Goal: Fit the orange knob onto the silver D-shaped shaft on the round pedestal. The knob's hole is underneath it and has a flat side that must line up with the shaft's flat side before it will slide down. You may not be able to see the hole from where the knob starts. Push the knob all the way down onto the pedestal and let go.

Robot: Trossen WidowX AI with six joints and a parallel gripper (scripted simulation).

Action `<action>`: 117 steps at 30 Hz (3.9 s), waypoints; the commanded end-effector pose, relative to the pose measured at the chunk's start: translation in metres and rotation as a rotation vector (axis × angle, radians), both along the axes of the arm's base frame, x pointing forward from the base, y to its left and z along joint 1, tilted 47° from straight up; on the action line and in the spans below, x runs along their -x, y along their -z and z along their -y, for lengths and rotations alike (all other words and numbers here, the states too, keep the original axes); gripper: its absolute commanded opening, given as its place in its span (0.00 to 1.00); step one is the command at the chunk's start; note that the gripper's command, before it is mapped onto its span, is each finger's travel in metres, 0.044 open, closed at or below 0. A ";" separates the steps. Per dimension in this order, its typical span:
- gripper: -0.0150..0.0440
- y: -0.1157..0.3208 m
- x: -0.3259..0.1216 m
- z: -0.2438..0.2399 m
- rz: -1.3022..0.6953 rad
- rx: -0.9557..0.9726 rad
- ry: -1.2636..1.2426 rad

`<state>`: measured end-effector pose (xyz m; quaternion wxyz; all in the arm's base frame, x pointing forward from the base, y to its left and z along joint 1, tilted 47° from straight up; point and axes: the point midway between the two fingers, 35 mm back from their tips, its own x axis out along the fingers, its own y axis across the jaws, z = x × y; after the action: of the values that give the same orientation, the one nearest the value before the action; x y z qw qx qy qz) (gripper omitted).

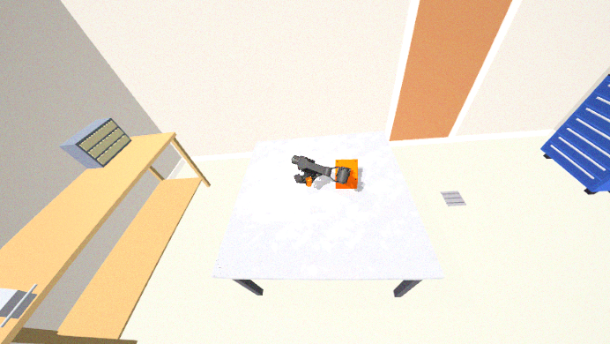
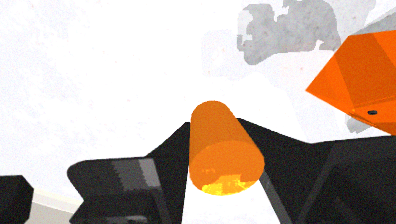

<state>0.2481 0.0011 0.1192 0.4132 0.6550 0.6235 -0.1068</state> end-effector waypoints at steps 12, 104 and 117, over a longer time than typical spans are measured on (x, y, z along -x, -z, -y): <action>0.25 -0.019 0.008 0.025 0.221 -0.126 0.218; 0.25 -0.045 0.023 0.074 0.620 -0.346 0.614; 0.25 -0.039 0.014 0.057 0.563 -0.314 0.554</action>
<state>0.2308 -0.0596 0.1591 0.4127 0.8629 0.2824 0.0724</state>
